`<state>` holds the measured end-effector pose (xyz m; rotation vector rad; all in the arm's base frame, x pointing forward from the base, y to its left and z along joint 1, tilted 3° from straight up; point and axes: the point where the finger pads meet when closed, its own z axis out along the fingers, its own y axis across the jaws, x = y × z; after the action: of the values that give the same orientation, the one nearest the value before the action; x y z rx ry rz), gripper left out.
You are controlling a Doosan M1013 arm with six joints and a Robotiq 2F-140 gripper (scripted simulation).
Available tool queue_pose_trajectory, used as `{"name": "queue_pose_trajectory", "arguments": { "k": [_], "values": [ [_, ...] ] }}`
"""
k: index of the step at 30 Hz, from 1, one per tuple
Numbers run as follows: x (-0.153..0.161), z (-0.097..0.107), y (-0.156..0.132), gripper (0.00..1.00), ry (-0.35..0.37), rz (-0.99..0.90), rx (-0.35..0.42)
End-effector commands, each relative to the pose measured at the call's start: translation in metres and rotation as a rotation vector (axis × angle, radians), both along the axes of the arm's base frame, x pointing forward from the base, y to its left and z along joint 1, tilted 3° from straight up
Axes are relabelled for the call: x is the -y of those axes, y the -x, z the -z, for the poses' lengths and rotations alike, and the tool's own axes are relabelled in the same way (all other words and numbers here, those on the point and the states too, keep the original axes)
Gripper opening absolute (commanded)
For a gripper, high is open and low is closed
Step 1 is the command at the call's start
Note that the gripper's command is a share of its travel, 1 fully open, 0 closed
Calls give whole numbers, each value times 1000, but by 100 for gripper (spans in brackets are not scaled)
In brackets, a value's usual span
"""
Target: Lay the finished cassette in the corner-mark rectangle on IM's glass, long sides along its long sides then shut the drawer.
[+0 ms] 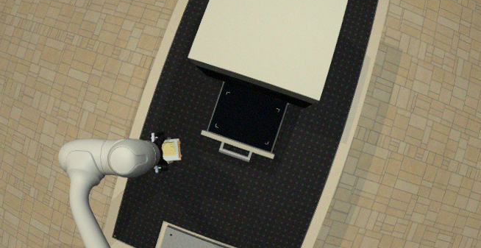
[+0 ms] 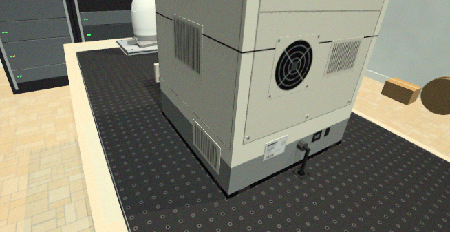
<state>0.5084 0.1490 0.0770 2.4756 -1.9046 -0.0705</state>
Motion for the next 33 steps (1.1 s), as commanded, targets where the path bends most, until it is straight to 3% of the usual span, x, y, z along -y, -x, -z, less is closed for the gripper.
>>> {"name": "queue_pose_trajectory", "arguments": {
  "k": [1, 33],
  "values": [
    [0, -3, 0, 10, 0, 0, 0],
    [1, -41, -2, 10, 0, 0, 0]
  ]
}}
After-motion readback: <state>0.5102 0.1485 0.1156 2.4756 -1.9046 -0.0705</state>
